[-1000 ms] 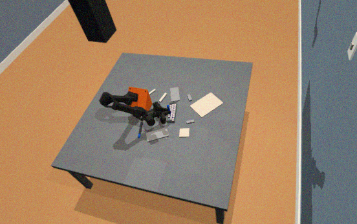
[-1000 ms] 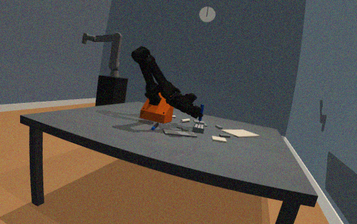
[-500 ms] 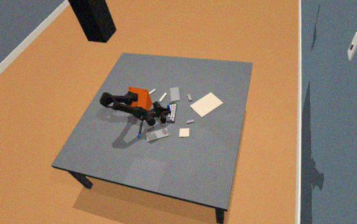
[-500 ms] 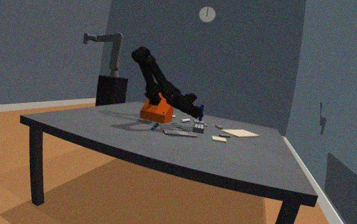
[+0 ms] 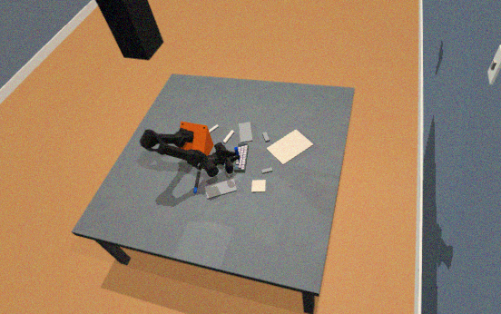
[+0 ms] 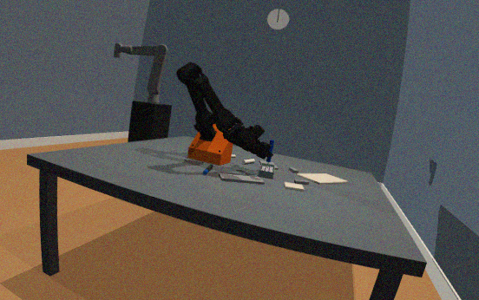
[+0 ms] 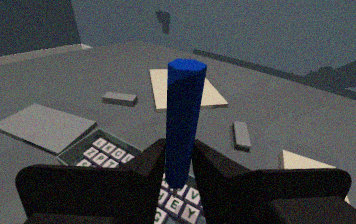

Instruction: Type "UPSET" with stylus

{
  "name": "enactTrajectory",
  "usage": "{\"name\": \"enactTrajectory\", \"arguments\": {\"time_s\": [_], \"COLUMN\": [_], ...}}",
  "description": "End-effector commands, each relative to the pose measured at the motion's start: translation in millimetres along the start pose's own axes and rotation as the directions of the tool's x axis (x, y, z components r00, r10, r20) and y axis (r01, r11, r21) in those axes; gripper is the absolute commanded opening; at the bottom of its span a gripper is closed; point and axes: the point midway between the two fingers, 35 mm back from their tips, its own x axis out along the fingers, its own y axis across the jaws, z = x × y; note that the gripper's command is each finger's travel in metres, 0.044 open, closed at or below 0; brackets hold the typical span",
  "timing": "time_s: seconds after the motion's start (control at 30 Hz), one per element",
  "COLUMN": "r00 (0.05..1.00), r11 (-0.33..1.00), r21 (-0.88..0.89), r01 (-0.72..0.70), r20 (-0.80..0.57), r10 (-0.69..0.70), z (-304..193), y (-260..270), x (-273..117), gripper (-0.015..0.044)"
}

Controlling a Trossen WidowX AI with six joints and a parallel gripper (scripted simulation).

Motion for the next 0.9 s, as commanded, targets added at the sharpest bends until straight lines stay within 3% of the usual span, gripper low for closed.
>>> {"name": "enactTrajectory", "arguments": {"time_s": [0.0,0.87], "r00": [1.000,1.000], "r11": [1.000,1.000], "r21": [-0.005,-0.005], "r01": [0.002,0.002], "r20": [0.004,0.004], "r10": [-0.002,-0.002], "z": [0.5,-16.3], "y": [-2.2,-2.0], "x": [0.1,5.7], "gripper": [0.0081,0.0081]}}
